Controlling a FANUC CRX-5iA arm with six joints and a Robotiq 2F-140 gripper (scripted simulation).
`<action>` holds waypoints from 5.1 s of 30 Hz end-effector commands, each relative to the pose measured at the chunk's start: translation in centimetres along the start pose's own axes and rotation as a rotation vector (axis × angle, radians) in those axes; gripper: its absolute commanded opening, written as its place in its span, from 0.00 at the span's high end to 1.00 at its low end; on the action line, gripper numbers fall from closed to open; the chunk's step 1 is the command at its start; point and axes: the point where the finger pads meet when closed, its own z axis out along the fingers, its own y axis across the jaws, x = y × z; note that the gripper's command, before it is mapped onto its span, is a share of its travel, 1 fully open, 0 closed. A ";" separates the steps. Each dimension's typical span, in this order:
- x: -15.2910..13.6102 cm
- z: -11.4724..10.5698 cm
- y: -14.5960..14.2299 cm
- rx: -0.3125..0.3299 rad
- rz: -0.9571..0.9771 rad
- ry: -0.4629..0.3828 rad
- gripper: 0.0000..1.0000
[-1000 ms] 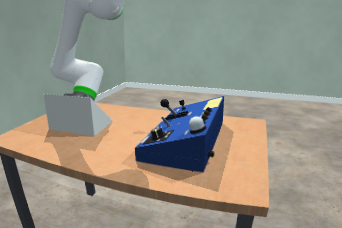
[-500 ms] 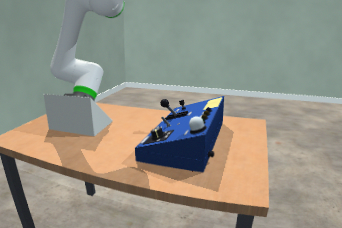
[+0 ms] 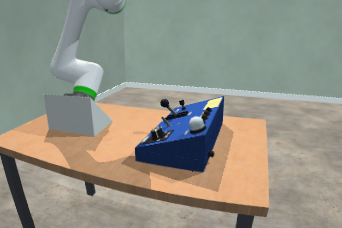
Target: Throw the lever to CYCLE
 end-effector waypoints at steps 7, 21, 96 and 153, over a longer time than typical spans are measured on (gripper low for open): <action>-0.5 -8.5 -9.1 0.158 0.054 -0.057 0.00; -5.8 -22.9 -24.4 0.416 0.156 -0.184 0.00; -28.2 -49.2 -48.2 0.744 0.332 -0.599 0.00; -35.7 -32.8 -32.4 0.744 0.332 -0.599 0.00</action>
